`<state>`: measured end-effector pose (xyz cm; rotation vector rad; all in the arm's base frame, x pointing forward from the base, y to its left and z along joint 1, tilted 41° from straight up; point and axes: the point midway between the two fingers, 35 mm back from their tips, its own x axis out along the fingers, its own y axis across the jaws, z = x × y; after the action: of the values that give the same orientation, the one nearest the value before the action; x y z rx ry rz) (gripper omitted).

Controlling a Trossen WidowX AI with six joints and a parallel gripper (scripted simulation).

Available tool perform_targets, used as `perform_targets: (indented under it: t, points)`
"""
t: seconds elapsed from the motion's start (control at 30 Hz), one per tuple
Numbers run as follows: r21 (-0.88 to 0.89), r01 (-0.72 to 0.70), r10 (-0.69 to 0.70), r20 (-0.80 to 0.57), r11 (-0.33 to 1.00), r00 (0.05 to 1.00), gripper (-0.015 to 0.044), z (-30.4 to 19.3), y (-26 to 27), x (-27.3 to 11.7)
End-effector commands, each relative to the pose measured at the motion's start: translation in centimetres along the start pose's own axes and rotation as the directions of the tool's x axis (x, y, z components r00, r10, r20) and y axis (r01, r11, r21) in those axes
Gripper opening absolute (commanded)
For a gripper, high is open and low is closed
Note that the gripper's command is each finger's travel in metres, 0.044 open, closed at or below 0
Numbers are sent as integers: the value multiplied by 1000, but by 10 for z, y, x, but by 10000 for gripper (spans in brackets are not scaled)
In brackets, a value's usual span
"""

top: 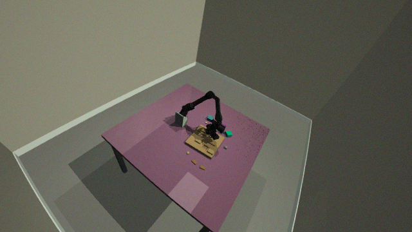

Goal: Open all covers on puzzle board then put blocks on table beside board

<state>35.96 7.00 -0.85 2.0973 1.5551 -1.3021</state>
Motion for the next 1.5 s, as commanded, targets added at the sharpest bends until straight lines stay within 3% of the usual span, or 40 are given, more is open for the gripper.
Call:
perform_targets:
  t: [0.0, 1.47]
  points:
    - [-1, -1, 1, 0, 1000, 1000, 80, 0, 0, -2]
    - [5, 1, -1, 2, 1000, 1000, 80, 1, 0, -66]
